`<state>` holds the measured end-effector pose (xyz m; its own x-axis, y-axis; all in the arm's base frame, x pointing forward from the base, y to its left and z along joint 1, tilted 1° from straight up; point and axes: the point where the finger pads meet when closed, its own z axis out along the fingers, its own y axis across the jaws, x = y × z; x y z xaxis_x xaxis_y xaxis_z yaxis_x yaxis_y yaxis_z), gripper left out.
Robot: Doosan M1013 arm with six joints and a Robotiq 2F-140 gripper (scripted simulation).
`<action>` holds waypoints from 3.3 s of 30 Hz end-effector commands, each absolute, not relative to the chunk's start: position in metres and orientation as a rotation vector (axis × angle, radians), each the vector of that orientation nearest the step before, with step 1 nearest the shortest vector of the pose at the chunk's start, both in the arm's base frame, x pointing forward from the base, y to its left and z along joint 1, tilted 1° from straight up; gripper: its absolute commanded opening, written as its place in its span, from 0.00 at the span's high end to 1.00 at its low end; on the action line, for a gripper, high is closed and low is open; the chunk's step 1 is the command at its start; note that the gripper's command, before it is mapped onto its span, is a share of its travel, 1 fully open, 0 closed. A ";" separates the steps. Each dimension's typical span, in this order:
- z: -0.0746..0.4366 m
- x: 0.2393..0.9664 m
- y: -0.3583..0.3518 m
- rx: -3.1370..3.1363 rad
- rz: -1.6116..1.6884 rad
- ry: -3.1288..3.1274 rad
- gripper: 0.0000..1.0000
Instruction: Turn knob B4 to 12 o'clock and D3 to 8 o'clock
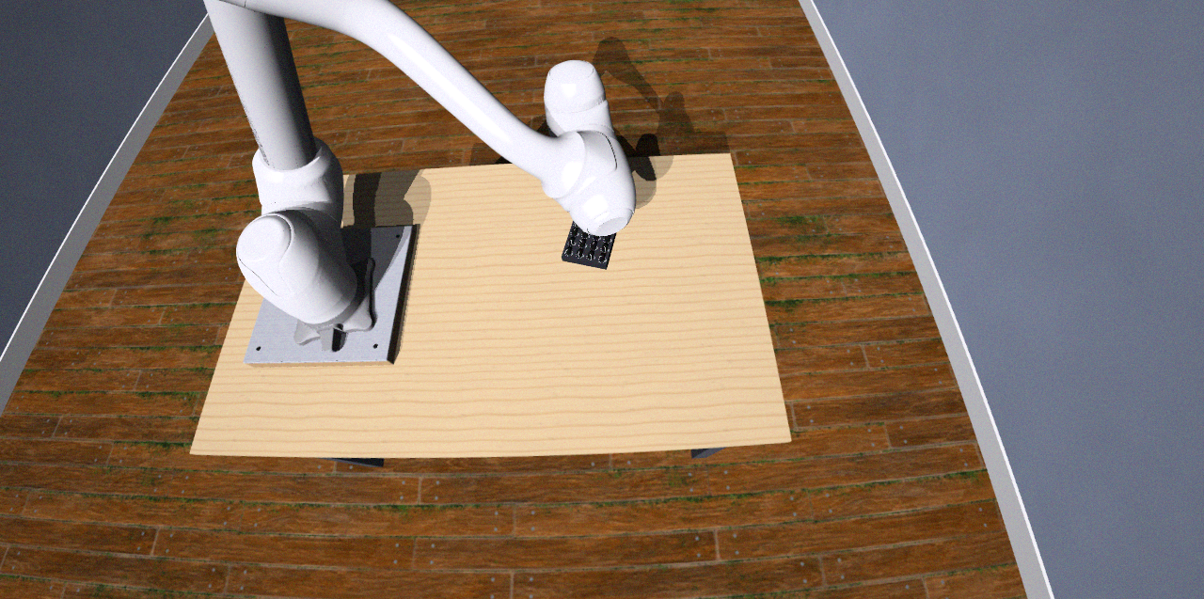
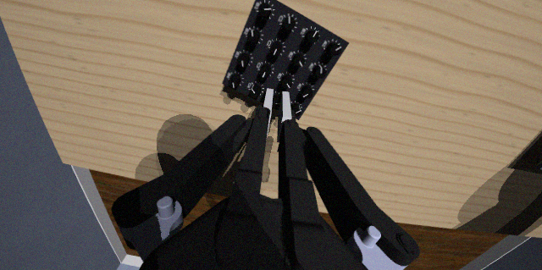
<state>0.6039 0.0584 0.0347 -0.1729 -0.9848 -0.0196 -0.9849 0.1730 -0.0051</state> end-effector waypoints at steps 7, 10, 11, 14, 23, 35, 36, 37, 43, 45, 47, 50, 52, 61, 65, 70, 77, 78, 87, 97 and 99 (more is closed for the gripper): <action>0.035 0.604 0.058 -1.803 0.012 2.553 0.95; 0.035 0.604 0.058 -1.786 0.012 2.565 0.95; 0.035 0.604 0.058 -1.771 0.012 2.576 0.95; 0.035 0.604 0.058 -1.729 0.013 2.605 0.95; 0.035 0.604 0.058 -1.652 0.013 2.654 0.95; 0.035 0.604 0.058 -1.633 0.014 2.666 0.95; 0.035 0.604 0.058 -1.633 0.014 2.666 0.95; 0.035 0.604 0.058 -1.633 0.014 2.666 0.95; 0.035 0.604 0.058 -1.633 0.014 2.666 0.95; 0.035 0.604 0.058 -1.633 0.014 2.666 0.95; 0.035 0.604 0.058 -1.633 0.014 2.666 0.95; 0.035 0.604 0.058 -1.633 0.014 2.666 0.88; 0.035 0.604 0.058 -1.633 0.014 2.666 0.88; 0.035 0.604 0.058 -1.633 0.014 2.666 0.88; 0.035 0.604 0.058 -1.633 0.014 2.666 0.88; 0.035 0.604 0.058 -1.633 0.014 2.666 0.88; 0.042 0.604 0.058 -1.633 0.014 2.666 0.88; 0.045 0.604 0.058 -1.633 0.014 2.666 0.88; 0.069 0.604 0.058 -1.633 0.014 2.666 0.88; 0.073 0.604 0.058 -1.633 0.014 2.666 0.88; 0.073 0.604 0.058 -1.633 0.014 2.666 0.88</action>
<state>0.6036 0.0578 0.0727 -0.4540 -0.8908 -0.0173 -0.8910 0.4540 -0.0005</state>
